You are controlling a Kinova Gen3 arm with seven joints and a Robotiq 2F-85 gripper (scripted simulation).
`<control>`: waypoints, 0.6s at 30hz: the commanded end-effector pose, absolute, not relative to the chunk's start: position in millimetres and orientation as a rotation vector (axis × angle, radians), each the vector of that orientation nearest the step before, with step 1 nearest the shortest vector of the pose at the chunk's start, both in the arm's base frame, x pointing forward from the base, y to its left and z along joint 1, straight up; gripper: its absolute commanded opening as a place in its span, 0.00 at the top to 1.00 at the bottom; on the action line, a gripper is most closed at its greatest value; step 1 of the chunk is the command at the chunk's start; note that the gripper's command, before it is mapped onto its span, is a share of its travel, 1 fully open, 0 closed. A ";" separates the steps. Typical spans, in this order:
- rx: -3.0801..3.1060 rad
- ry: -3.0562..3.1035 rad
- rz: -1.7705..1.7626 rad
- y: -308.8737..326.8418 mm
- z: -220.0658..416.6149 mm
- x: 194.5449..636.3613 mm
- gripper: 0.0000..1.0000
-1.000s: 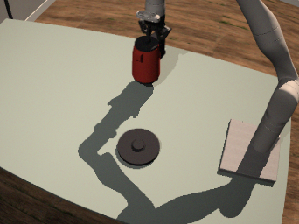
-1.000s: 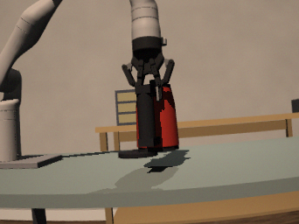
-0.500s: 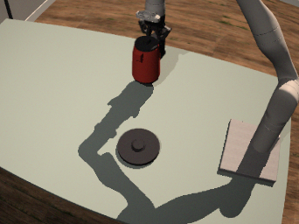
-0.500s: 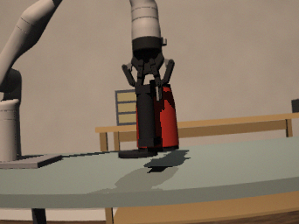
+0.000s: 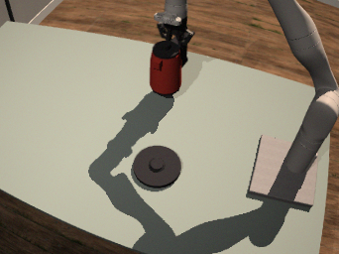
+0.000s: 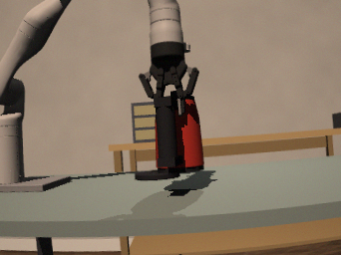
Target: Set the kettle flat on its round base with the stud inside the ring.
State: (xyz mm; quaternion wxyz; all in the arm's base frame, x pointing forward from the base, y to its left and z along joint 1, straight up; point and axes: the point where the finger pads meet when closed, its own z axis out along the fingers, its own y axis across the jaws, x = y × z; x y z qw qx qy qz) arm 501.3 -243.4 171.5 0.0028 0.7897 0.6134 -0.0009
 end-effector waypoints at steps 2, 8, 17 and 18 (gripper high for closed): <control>2.474 1.923 -0.001 -242.3 172.9 501.6 1.00; 2.474 1.923 -0.001 -238.9 172.9 501.0 1.00; 2.474 1.923 -0.001 -232.4 172.9 499.7 1.00; 2.474 1.923 -0.001 -231.2 172.9 499.5 1.00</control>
